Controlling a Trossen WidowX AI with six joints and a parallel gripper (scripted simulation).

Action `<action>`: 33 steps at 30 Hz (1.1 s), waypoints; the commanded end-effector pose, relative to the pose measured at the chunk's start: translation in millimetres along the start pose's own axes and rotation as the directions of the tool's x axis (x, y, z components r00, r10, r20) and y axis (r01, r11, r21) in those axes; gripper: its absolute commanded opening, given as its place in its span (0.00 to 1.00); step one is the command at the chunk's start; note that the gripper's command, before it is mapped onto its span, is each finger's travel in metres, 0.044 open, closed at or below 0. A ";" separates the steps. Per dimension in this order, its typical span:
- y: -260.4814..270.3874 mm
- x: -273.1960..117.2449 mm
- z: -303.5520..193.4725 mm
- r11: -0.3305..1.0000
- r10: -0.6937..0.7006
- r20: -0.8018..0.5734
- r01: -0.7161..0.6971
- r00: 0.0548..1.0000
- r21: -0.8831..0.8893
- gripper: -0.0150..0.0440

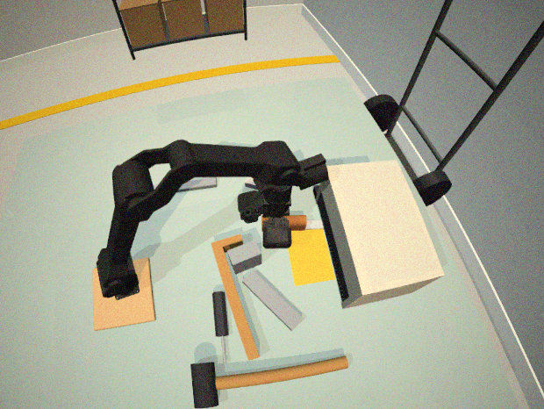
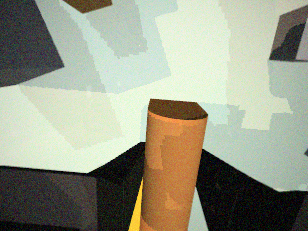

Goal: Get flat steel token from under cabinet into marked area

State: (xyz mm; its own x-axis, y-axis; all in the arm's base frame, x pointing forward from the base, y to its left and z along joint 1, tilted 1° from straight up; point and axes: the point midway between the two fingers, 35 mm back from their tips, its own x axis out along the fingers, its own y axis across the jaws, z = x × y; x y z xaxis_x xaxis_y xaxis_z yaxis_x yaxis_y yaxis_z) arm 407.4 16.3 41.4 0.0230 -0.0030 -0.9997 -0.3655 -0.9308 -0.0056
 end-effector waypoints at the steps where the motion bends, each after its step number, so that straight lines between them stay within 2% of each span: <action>1: 2.9 1.0 1.1 1.000 0.011 -0.006 -0.011 1.000 -0.001 0.25; 33: 0.7 1.2 32.8 1.000 0.011 -0.003 -0.011 1.000 -0.001 0.25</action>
State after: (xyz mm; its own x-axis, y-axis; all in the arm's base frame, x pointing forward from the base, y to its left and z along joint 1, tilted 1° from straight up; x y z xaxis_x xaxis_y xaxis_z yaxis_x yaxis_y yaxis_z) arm 380.1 25.9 40.4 0.0221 -0.0103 -0.9997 -0.3611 -0.9325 0.0016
